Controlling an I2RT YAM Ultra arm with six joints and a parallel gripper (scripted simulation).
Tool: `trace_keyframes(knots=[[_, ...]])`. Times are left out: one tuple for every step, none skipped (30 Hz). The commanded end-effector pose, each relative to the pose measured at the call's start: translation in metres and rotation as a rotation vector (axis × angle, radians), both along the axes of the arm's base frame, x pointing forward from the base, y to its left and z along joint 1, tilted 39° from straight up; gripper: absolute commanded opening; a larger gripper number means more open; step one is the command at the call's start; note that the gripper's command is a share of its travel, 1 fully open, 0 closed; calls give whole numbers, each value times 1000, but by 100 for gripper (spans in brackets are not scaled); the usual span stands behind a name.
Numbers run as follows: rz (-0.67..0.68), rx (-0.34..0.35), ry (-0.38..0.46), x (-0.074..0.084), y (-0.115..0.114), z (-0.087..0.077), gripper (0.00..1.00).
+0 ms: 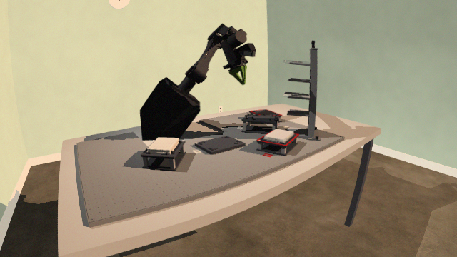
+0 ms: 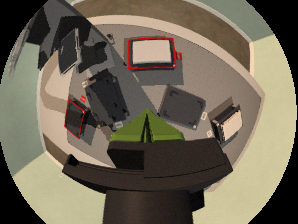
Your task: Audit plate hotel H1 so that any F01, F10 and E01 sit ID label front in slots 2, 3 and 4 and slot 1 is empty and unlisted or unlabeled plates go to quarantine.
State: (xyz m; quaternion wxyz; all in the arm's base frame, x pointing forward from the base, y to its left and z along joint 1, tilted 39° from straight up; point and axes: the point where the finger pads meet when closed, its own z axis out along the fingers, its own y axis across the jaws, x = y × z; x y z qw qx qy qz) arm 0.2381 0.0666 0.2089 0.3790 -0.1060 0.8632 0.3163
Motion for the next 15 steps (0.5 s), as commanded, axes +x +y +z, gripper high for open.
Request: trace_keyframes(knots=[[10,6,-112,3,-1,8,0],[12,8,-128,3,-1,8,0],[15,10,-144,3,-1,8,0],[17,12,-161,3,-1,8,0],[20,14,-177,3,-1,8,0],[22,16,-193,3,-1,8,0],[24,18,-210,3,-1,8,0],[26,21,-225,3,-1,8,0],[27,25,-239,3,-1,8,0],[28,30,-253,3,-1,8,0],[28,30,-253,3,-1,8,0],[28,30,-253,3,-1,8,0],[29,34,-267,3,-1,8,0],[32,36,-283,3,-1,8,0],[34,39,-300,3,-1,8,0]])
